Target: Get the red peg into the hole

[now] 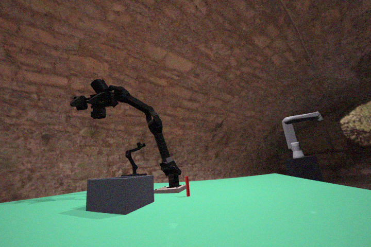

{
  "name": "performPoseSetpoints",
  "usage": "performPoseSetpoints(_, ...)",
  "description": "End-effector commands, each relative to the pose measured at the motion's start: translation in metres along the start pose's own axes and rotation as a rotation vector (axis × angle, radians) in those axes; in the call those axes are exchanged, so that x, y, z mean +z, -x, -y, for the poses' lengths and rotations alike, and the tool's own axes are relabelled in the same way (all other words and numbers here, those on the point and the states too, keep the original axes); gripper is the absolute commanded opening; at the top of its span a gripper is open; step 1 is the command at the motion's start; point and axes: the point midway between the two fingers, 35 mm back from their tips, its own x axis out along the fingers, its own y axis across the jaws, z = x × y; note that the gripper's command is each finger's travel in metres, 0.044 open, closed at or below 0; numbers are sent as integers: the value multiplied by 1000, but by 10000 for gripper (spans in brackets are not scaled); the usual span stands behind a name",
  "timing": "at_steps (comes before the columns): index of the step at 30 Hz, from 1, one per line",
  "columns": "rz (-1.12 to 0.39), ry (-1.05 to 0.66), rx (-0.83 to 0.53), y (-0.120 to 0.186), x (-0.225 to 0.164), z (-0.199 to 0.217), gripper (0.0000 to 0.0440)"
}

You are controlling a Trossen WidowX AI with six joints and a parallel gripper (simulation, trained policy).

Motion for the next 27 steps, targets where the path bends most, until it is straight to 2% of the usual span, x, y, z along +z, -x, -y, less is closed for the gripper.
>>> performPoseSetpoints(1, 2, 14, -1, 0, 1, 1, 425)
performPoseSetpoints(2, 7, 27, -4, -2, 3, 2, 440)
performPoseSetpoints(9, 73, 151, -52, -11, 19, 32, 440)
performPoseSetpoints(17, 190, 360, -192, -12, 43, 110, 440)
performPoseSetpoints(27, 333, 627, -387, 3, 88, 200, 440)
